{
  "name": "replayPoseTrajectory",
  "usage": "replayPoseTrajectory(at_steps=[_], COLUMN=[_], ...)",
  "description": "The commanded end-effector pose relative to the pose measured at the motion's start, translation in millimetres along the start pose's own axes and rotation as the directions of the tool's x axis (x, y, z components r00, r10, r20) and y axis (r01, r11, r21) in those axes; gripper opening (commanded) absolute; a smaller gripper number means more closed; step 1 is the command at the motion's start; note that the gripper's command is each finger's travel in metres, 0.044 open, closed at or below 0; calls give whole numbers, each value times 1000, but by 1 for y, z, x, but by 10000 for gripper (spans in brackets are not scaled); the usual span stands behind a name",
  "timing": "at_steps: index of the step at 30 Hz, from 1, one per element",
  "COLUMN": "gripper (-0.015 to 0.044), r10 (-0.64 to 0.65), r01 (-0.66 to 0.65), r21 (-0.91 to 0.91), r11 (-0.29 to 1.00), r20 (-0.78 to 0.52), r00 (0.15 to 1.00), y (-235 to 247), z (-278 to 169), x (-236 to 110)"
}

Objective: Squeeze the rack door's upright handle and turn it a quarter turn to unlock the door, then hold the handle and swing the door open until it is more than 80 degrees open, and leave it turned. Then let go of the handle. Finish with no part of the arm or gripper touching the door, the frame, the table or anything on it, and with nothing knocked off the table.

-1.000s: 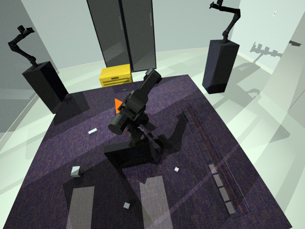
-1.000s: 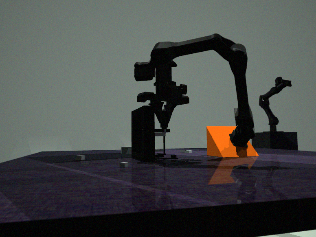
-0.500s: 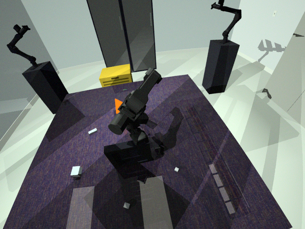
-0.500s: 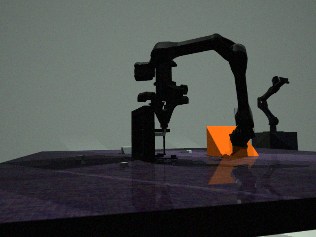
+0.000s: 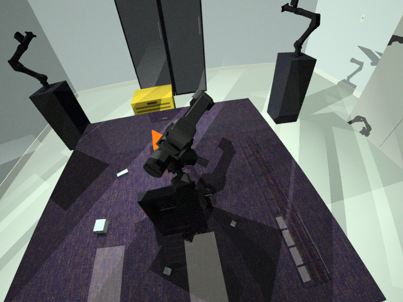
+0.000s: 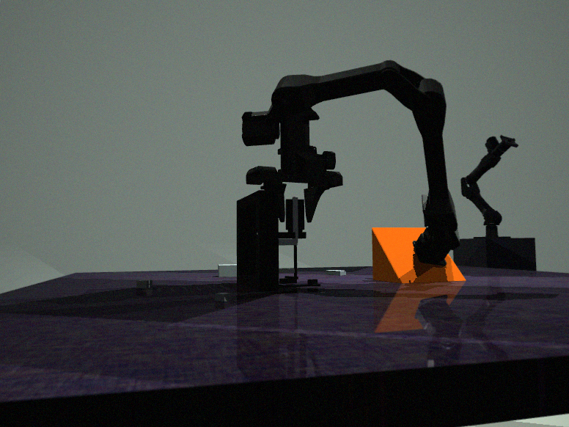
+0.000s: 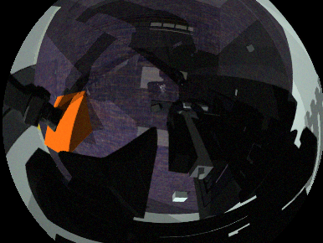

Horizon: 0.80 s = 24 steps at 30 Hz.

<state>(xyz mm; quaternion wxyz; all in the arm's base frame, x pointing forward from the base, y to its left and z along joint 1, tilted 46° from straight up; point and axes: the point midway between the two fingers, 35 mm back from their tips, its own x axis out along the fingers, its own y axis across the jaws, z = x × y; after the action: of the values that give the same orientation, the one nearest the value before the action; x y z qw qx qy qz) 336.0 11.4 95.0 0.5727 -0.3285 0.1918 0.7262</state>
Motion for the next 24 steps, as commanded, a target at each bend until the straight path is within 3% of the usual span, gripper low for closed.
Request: replayPoseTrajectory(at_steps=[1, 11, 24], gripper=[282, 282, 282], r10=[-1, -1, -2], r01=[1, 3, 4], r21=[192, 635, 972], r11=[981, 772, 237], r20=[-4, -4, -4], r00=[1000, 1000, 1000], y=[0, 0, -1], z=[-1, -1, -1], x=[1, 1, 1])
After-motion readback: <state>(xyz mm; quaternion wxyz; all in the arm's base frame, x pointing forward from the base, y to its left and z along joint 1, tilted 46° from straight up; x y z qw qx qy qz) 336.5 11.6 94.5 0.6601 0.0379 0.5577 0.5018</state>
